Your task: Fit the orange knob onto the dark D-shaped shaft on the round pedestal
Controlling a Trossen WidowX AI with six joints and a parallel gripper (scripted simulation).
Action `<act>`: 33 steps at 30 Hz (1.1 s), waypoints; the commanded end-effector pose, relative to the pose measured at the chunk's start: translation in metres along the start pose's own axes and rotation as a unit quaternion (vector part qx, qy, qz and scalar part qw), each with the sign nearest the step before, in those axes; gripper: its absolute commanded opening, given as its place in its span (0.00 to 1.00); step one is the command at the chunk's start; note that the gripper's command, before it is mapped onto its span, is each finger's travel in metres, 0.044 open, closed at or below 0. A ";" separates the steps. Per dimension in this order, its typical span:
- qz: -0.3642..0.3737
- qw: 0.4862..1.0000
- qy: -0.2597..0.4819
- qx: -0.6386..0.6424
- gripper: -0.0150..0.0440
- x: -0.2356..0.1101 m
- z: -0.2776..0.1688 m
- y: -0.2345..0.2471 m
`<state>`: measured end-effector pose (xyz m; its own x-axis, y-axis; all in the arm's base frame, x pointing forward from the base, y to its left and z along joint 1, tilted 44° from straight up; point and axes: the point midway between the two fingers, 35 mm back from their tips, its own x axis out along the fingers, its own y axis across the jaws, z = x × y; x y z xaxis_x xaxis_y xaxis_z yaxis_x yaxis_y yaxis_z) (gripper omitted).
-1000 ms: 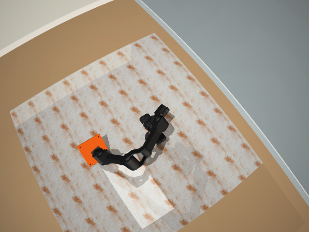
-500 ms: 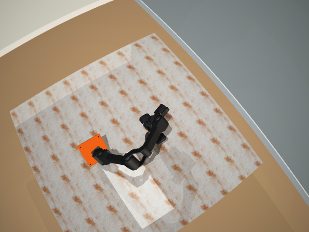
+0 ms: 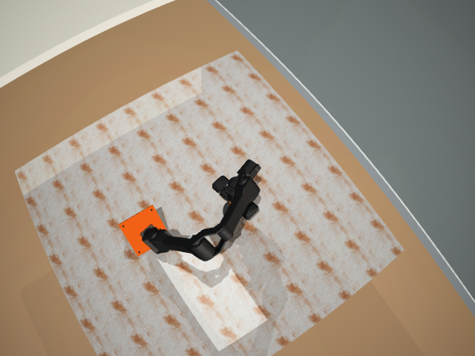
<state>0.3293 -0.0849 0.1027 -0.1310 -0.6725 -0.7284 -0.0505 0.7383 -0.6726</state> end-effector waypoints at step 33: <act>0.000 1.000 -0.003 -0.008 0.25 0.000 -0.001 0.001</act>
<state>0.3269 -0.0854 0.1006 -0.1253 -0.6721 -0.7298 -0.0655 0.7396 -0.6699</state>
